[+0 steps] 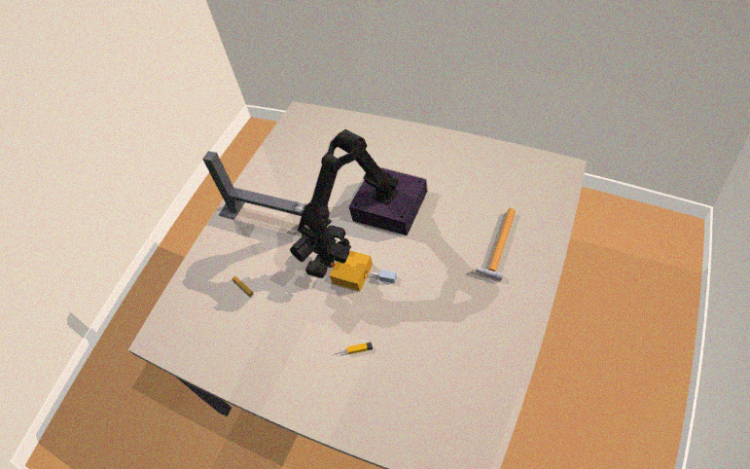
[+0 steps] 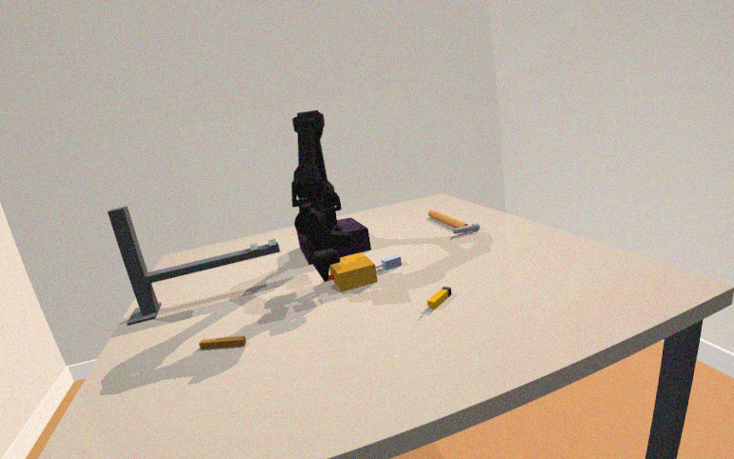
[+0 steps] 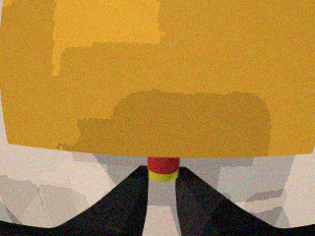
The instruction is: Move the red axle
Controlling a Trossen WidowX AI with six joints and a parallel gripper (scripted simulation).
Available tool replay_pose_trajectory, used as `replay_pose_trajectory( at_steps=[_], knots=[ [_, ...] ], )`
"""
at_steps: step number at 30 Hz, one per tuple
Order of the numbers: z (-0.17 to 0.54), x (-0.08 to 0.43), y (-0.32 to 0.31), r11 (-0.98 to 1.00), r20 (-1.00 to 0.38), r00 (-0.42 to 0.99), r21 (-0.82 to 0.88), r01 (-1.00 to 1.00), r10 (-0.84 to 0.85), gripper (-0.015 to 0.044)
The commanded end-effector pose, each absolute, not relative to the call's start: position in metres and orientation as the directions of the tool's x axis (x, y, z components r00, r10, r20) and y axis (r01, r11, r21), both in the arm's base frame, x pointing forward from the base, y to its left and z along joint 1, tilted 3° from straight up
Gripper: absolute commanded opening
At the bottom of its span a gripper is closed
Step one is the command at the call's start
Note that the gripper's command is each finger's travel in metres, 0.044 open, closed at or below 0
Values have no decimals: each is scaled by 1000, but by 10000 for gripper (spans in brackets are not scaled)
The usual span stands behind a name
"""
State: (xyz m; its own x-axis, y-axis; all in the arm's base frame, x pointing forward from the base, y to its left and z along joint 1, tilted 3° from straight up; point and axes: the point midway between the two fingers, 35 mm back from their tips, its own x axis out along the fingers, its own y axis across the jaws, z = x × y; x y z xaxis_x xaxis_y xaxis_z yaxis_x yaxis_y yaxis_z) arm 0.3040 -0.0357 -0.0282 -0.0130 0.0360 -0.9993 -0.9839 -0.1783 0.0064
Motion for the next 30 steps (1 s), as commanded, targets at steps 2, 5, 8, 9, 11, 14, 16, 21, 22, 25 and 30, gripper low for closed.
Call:
replay_pose_trajectory(
  at_steps=[2,5,8,9,11,14,16,21,22,25,30],
  knots=[
    [-28,305,-38,-179,-999,-12,6,-984,36,0],
    [-28,306,-42,-179,-999,-12,6,-984,35,0],
    [-28,308,-47,-179,-999,-12,6,-984,35,0],
    [-28,308,-48,-179,-999,-12,6,-984,34,0],
    [-28,309,-51,-179,-999,-12,6,-984,34,0],
    [-28,310,-56,-179,-999,-12,6,-984,34,0],
    [-28,311,-59,-179,-999,-12,6,-984,33,0],
    [-28,313,-67,-179,-999,-13,7,-984,32,0],
    [-28,313,-68,-179,-999,-13,7,-984,32,0],
    [-28,314,-73,-179,-999,-13,7,-984,32,0],
    [-28,316,-81,-179,-999,-13,7,-984,31,0]
  ],
)
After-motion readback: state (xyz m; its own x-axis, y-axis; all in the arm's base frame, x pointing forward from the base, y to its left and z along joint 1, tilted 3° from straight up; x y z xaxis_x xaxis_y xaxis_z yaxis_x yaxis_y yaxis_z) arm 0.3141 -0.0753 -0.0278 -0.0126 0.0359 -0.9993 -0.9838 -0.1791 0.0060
